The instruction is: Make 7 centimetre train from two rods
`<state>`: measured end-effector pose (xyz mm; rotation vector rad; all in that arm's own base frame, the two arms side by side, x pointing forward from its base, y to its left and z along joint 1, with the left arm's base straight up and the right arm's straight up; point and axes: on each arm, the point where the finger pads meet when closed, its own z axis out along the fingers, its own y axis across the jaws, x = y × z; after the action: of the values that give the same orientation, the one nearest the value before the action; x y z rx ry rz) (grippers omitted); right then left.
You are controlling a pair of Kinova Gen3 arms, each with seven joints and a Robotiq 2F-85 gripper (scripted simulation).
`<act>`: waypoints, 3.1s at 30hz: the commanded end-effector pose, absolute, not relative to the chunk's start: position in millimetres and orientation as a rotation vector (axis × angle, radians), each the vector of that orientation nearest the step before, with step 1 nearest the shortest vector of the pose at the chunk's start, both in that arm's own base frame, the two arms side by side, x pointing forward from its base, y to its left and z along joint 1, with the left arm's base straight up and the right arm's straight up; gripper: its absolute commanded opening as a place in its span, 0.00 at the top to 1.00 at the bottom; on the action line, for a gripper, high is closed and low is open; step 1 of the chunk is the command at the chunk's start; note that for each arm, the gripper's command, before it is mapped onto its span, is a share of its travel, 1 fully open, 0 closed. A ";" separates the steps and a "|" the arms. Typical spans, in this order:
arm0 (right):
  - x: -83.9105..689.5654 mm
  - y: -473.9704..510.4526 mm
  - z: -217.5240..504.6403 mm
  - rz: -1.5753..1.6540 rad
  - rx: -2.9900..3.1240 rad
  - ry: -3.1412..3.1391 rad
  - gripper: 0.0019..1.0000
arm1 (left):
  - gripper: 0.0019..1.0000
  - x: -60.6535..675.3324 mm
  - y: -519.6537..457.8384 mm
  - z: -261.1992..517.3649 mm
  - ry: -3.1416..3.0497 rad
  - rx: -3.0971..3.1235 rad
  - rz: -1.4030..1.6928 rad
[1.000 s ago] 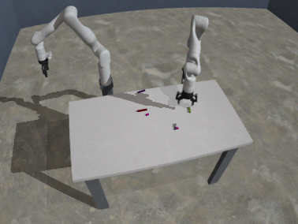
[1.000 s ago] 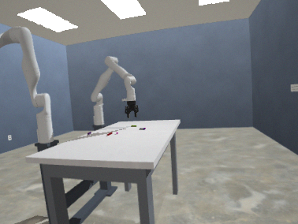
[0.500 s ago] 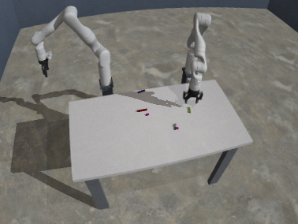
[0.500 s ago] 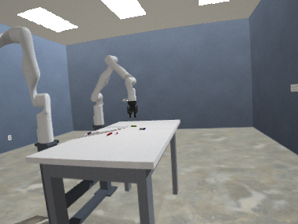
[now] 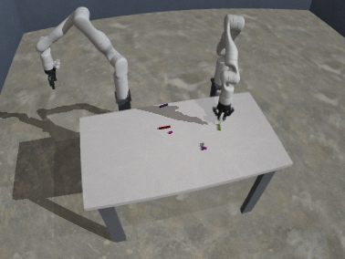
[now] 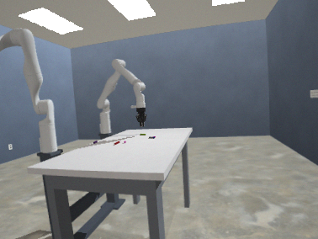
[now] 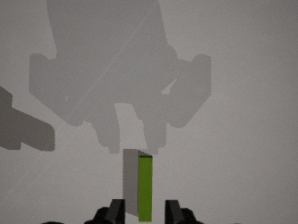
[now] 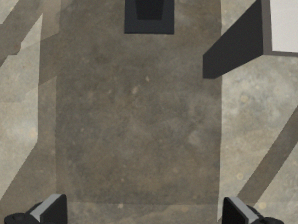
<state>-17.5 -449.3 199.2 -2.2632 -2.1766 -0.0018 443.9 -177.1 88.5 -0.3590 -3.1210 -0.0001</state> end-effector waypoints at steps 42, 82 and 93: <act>-17.5 -449.7 200.0 0.000 -2.264 -2.178 0.00 | 0.68 444.9 -177.4 54.4 -3.123 -0.359 0.001; -17.5 -449.7 200.0 0.000 -2.264 -2.178 0.00 | 0.68 445.1 -177.4 37.6 -3.123 -0.359 0.001; -17.5 -449.7 200.0 0.000 -2.264 -2.178 0.00 | 0.68 445.1 -177.4 33.8 -3.123 -0.359 0.001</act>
<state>-17.5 -449.3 199.2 -2.2632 -2.1766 -0.0018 444.4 -177.2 33.7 -0.3592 -3.1207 -0.0001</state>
